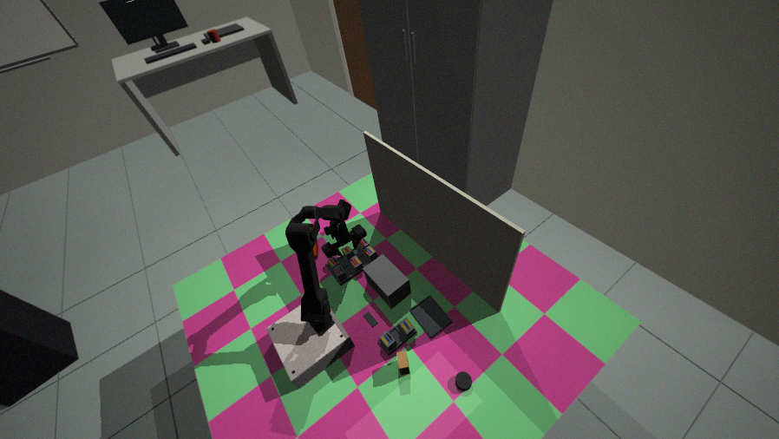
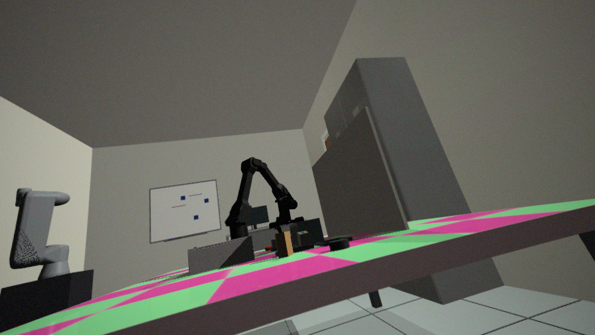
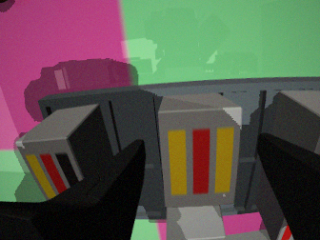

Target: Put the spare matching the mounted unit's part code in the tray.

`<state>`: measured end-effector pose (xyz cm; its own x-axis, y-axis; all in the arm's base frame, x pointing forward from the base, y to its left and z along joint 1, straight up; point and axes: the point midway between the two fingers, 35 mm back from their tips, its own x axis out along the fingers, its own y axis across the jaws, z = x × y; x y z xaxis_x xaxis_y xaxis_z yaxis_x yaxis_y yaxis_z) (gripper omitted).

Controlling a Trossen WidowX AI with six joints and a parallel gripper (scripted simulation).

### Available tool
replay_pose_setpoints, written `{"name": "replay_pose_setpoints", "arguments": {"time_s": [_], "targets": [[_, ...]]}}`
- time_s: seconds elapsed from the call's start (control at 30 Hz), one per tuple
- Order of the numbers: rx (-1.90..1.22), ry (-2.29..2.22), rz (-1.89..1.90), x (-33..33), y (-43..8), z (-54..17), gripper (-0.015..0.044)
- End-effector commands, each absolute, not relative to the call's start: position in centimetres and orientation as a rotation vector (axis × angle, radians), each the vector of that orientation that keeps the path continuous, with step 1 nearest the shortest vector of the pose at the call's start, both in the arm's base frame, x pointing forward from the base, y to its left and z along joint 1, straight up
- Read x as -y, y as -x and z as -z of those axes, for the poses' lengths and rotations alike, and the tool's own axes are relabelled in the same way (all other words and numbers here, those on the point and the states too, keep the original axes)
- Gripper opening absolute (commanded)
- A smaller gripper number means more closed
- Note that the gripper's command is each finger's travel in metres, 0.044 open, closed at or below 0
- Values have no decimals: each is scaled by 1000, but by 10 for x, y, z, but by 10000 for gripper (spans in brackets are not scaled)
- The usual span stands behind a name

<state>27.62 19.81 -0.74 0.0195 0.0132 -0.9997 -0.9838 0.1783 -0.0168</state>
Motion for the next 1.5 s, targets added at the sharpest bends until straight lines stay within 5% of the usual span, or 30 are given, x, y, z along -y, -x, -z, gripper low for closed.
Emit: {"name": "replay_pose_setpoints", "arguments": {"time_s": [0.0,0.4,0.57,0.8,0.97,1.47], "targets": [[-1267,1077,-1071,-198,-275,14,300],[-1267,1077,-1072,-197,-274,28,300],[-1268,1076,-1072,-197,-274,26,169],[-1268,1076,-1072,-197,-274,26,122],[-1268,1076,-1072,-197,-274,26,0],[-1267,1076,-1072,-198,-275,-31,0]]}}
